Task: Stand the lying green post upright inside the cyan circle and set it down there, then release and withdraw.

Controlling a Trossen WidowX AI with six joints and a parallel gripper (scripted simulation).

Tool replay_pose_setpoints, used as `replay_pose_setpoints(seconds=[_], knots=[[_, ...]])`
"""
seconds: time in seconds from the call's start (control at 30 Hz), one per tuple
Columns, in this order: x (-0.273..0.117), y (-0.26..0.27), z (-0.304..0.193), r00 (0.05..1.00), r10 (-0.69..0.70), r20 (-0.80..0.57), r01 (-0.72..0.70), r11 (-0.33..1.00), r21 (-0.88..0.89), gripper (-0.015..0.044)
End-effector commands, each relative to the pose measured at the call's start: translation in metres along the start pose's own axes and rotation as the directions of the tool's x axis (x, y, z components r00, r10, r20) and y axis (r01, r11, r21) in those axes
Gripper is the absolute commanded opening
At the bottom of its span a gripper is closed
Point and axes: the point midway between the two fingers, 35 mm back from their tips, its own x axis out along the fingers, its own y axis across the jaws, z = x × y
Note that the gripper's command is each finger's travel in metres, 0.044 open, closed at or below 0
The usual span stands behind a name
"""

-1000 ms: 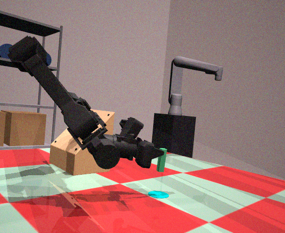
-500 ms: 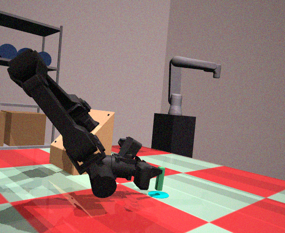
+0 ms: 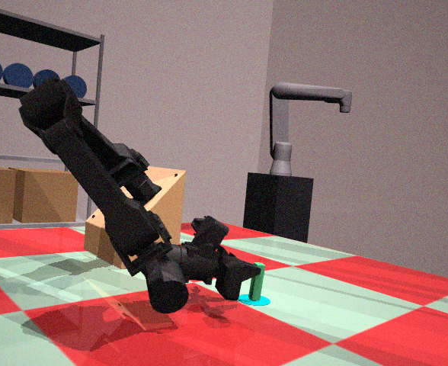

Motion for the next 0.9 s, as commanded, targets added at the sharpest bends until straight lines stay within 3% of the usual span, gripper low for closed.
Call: replay_pose_setpoints(seconds=[0.0,0.33,0.87], knots=[[0.000,0.000,0.000,1.000,0.000,0.000,0.000,1.000,-0.006,0.0127],[0.000,0.000,0.000,1.000,0.000,0.000,0.000,1.000,-0.006,0.0390],[-0.011,0.001,0.087,1.000,-0.009,0.009,0.009,1.000,-0.019,0.0400]])
